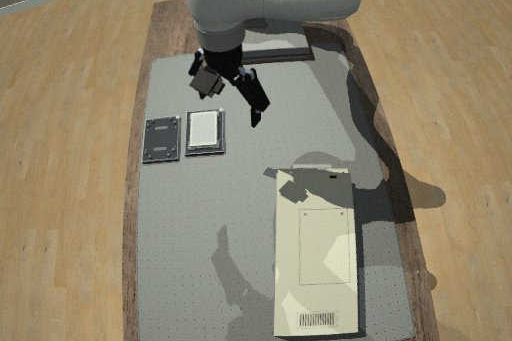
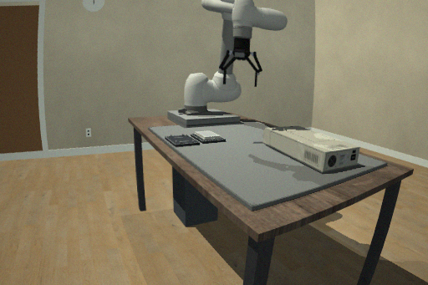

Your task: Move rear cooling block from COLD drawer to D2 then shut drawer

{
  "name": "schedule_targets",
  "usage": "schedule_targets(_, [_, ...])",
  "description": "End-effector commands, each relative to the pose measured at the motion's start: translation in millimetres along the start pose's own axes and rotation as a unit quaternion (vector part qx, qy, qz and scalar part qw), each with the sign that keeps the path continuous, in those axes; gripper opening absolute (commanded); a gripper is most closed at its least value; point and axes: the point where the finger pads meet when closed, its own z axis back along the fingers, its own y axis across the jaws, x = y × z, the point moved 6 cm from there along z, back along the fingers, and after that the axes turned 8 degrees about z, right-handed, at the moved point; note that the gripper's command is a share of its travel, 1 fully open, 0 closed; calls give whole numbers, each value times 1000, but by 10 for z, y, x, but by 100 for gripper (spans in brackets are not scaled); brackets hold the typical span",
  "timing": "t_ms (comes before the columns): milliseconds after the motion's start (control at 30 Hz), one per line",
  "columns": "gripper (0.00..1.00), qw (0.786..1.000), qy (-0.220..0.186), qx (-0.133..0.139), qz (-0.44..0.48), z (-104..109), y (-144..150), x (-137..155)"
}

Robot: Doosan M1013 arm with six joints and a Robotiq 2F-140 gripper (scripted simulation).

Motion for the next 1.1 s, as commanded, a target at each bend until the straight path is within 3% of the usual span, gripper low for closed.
schedule_targets(0, [100,1000,1,-1,0,10,-2,-2])
schedule_targets(533, [100,1000,1,-1,0,10,-2,-2])
schedule_targets(567, [35,1000,2,-2,16,8,0,54])
schedule_targets(1067, [35,993,4,-7,114,-5,63,553])
